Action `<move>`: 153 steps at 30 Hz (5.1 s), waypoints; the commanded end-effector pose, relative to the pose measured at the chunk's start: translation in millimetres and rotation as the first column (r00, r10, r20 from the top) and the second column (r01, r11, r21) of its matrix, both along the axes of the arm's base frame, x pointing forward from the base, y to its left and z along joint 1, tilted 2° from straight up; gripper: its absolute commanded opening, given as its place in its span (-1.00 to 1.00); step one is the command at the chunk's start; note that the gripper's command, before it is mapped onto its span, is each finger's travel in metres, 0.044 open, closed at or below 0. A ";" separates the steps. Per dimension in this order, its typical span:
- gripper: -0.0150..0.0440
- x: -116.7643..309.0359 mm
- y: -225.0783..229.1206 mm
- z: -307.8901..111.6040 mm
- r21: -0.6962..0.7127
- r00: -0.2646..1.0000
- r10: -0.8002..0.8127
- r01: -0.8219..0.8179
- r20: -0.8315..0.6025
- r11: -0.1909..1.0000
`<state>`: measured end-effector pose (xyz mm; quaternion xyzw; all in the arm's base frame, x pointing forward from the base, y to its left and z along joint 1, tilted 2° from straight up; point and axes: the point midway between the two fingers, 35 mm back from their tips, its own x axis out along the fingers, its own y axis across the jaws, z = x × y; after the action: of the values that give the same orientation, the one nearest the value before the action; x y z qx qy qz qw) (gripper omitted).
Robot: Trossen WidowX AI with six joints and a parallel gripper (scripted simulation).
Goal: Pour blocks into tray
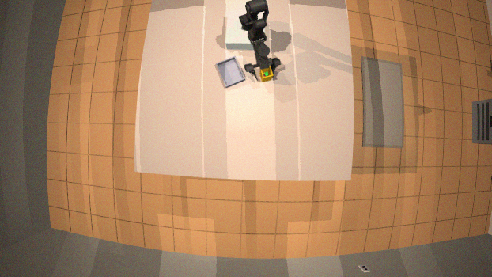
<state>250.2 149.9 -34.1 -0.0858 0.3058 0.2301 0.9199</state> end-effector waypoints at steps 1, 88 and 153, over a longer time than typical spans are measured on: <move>0.82 1.3 1.4 0.1 0.002 1.000 0.006 -0.006 0.004 1.000; -0.49 25.0 -35.3 61.7 0.002 0.991 -0.135 0.135 0.011 0.991; -0.49 54.7 -184.8 76.7 0.337 0.608 -0.762 0.781 -0.220 0.526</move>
<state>303.3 -35.3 42.0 0.2189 0.2862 -0.1330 0.9233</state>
